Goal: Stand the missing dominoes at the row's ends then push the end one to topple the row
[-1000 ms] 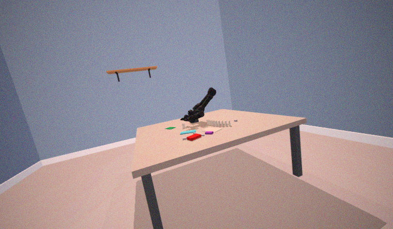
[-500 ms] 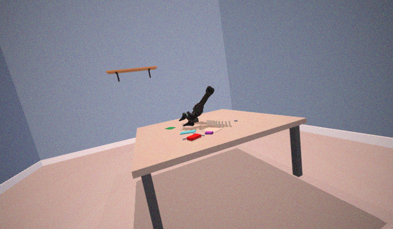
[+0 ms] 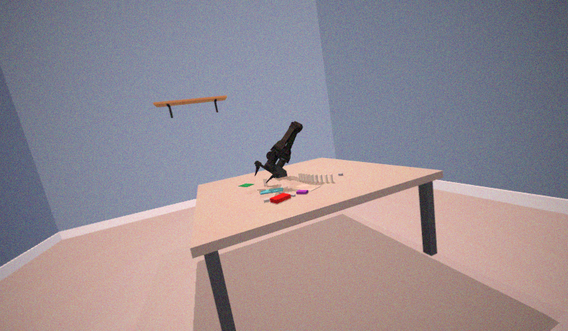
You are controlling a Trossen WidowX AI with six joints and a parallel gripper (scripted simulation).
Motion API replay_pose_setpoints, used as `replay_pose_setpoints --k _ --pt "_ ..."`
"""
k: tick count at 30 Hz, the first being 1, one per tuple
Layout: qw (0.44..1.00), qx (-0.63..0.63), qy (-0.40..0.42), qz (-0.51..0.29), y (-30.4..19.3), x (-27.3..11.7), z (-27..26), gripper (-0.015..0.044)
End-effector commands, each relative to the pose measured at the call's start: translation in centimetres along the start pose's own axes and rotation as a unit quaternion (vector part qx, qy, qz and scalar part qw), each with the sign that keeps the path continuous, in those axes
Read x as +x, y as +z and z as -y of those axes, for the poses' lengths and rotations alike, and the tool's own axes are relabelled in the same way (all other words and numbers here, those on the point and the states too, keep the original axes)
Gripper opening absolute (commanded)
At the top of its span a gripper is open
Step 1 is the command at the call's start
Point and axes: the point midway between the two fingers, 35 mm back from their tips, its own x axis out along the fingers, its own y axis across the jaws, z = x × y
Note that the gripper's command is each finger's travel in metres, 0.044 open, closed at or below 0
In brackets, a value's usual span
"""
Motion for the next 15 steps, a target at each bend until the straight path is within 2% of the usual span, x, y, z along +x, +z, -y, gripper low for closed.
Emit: replay_pose_setpoints --k 1,7,15 --pt "0.967 -0.184 0.176 -0.003 0.3 -2.8 2.0 0.044" --pt "0.901 -0.263 0.341 0.045 -1.9 -5.0 4.0 0.044" --pt "0.899 -0.265 0.346 0.049 -1.9 -5.1 4.1 0.044"
